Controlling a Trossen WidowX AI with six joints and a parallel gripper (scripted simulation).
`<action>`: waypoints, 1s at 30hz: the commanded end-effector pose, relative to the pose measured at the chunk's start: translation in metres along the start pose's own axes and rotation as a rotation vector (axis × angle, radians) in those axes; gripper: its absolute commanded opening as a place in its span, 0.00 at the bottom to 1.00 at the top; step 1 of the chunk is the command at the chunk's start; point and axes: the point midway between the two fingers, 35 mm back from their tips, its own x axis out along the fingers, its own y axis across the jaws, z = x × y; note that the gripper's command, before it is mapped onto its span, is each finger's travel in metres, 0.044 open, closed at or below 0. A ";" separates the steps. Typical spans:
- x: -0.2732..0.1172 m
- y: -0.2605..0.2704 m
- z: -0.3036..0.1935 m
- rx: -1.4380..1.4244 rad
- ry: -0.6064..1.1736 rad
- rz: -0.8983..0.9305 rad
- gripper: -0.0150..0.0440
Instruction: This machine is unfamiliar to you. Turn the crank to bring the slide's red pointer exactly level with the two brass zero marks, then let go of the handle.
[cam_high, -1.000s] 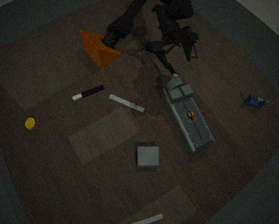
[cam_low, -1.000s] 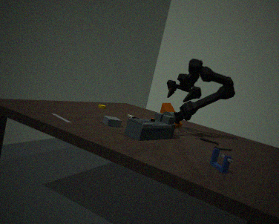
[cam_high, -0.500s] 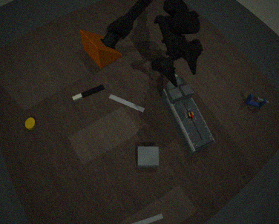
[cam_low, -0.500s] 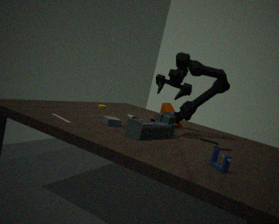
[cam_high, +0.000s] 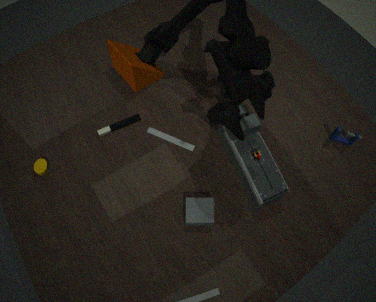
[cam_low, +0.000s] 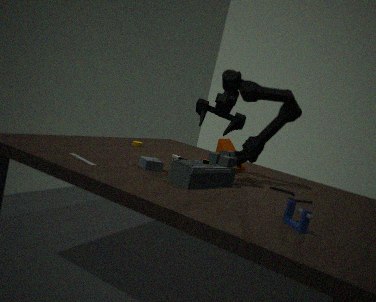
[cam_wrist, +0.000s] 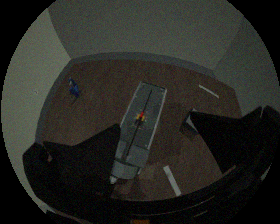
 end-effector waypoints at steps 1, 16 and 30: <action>0.017 0.003 -0.015 0.007 0.011 0.008 1.00; 0.029 0.006 -0.026 0.007 0.010 0.009 1.00; 0.004 0.002 -0.003 0.001 0.010 0.012 1.00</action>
